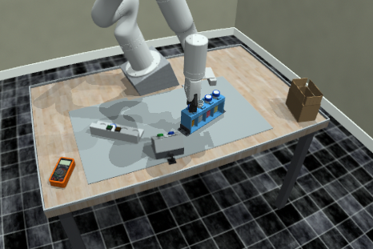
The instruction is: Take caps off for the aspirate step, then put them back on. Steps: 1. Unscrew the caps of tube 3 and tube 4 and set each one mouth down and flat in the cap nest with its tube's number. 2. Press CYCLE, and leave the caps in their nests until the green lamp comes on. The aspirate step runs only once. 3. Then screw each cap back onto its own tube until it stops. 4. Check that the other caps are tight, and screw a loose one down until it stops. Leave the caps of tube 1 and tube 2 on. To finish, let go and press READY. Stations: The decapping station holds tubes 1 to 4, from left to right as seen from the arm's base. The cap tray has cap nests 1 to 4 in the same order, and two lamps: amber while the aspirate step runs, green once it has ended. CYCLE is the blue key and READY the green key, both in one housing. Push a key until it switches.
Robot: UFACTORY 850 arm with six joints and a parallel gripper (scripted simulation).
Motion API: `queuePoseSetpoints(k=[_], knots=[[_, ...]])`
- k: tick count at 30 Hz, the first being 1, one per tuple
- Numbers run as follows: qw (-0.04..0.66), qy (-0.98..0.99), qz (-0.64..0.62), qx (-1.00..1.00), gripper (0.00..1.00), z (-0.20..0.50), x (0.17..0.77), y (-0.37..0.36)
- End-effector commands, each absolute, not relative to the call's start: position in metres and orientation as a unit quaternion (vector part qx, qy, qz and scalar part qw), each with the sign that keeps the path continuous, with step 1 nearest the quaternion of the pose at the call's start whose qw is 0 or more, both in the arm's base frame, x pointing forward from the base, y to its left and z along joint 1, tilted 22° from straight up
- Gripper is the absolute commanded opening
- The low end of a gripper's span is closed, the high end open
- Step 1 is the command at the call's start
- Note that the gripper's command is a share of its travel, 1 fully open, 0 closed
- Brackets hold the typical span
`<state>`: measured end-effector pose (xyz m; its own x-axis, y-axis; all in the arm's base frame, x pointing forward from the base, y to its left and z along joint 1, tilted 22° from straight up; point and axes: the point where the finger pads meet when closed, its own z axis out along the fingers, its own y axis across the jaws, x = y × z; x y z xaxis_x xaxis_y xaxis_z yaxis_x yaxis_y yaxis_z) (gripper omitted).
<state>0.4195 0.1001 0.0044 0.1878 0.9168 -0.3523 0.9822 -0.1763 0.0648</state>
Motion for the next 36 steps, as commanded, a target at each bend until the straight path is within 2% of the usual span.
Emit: queuePoseSetpoints(k=[1,8,9,23,36], knots=[[0.174,0.547,-0.082,0.815,0.46,0.0048,0.4204,0.1006],[0.174,0.547,-0.082,0.815,0.46,0.0049,0.4204,0.1006],[0.174,0.547,-0.082,0.815,0.0,0.0048,0.4204,0.1006],[0.174,0.547,-0.082,0.815,0.0,0.0049,0.4204,0.1006],[0.145,0.748,-0.126,0.635,0.0,0.0051,0.4203,0.1006]])
